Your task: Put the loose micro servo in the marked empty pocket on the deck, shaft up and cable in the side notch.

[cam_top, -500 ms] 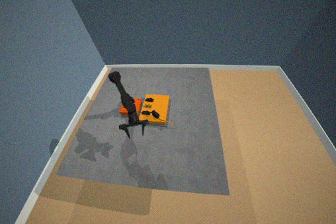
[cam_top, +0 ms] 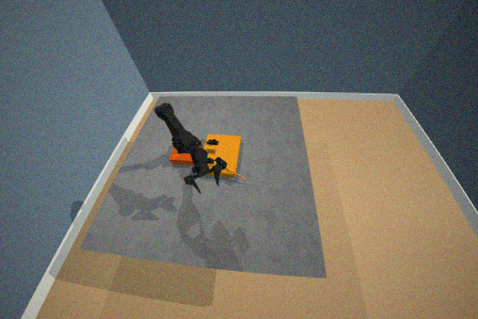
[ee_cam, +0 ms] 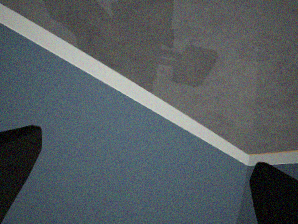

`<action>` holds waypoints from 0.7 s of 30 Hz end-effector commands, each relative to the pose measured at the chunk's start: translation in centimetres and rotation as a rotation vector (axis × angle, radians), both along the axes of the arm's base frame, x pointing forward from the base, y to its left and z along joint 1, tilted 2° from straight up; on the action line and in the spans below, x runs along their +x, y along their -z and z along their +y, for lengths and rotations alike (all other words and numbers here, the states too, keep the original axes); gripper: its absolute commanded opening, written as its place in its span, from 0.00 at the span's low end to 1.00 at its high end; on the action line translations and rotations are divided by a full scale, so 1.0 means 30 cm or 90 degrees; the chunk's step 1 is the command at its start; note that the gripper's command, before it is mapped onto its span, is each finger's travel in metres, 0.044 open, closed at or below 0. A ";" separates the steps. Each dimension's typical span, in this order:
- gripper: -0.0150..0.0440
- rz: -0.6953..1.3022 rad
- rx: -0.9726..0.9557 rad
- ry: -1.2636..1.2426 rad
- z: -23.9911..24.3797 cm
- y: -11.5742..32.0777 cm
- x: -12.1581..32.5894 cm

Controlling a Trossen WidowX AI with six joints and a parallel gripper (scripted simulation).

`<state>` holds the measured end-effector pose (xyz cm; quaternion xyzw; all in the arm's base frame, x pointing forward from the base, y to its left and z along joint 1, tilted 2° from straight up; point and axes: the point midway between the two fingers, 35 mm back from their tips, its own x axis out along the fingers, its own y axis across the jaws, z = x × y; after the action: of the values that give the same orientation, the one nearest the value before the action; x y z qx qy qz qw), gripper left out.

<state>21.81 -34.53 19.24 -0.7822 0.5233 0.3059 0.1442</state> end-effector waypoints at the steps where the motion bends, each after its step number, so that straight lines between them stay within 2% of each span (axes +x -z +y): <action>1: 1.00 0.020 0.069 -0.044 0.071 0.046 0.066; 11: 1.00 0.106 0.246 -0.142 0.289 0.146 0.170; 21: 1.00 0.215 0.417 -0.216 0.540 0.193 0.205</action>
<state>27.73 -20.67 13.66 -0.7281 0.3063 0.5662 0.2356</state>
